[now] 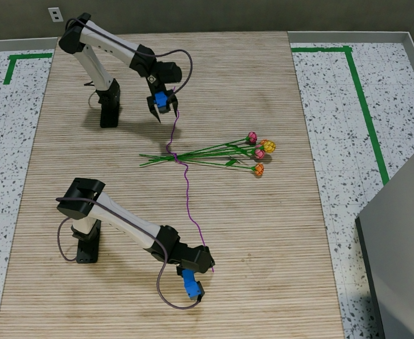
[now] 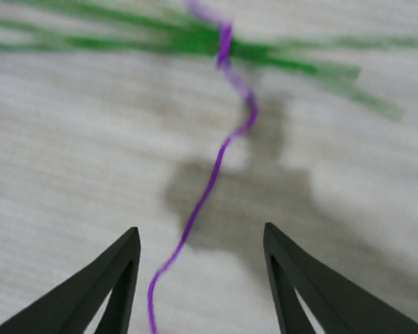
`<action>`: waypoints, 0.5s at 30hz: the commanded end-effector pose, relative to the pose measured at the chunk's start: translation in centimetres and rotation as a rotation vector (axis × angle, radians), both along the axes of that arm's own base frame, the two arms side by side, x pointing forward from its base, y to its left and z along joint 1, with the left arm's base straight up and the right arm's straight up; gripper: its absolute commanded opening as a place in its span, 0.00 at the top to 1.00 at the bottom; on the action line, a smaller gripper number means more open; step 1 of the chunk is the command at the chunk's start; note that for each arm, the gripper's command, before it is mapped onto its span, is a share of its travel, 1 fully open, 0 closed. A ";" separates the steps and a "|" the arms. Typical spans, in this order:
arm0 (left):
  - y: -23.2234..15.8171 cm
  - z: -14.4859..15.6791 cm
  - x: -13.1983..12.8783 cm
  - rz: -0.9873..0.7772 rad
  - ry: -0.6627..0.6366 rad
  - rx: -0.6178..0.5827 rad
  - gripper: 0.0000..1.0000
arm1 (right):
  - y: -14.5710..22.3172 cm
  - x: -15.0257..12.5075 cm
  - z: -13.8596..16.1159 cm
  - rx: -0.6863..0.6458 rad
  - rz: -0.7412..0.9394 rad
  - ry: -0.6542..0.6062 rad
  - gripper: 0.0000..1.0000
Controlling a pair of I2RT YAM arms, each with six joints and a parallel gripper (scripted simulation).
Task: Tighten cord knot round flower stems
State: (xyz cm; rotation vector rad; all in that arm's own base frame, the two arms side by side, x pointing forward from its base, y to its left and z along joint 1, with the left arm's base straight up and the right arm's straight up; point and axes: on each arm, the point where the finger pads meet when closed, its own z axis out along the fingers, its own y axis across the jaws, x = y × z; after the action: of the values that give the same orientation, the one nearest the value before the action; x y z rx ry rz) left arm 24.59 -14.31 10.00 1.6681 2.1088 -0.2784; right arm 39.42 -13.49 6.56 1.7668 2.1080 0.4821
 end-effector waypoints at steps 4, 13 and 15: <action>-4.2 1.6 2.1 0.087 0.013 -0.075 0.35 | 0.3 -0.1 -0.4 0.006 0.008 0.020 0.35; -7.6 1.7 2.1 0.037 0.042 -0.095 0.35 | 0.3 -0.1 -0.4 0.006 0.008 0.020 0.35; -7.6 1.6 1.9 0.038 0.048 -0.091 0.35 | 0.3 -0.1 -0.4 0.006 0.008 0.020 0.35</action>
State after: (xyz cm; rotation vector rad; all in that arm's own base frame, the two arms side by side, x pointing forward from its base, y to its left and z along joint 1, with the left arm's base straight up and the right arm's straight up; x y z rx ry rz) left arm 25.41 -21.02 10.39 1.6184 2.1500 -0.4046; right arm 39.38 -13.47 6.36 1.7714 2.1120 0.4806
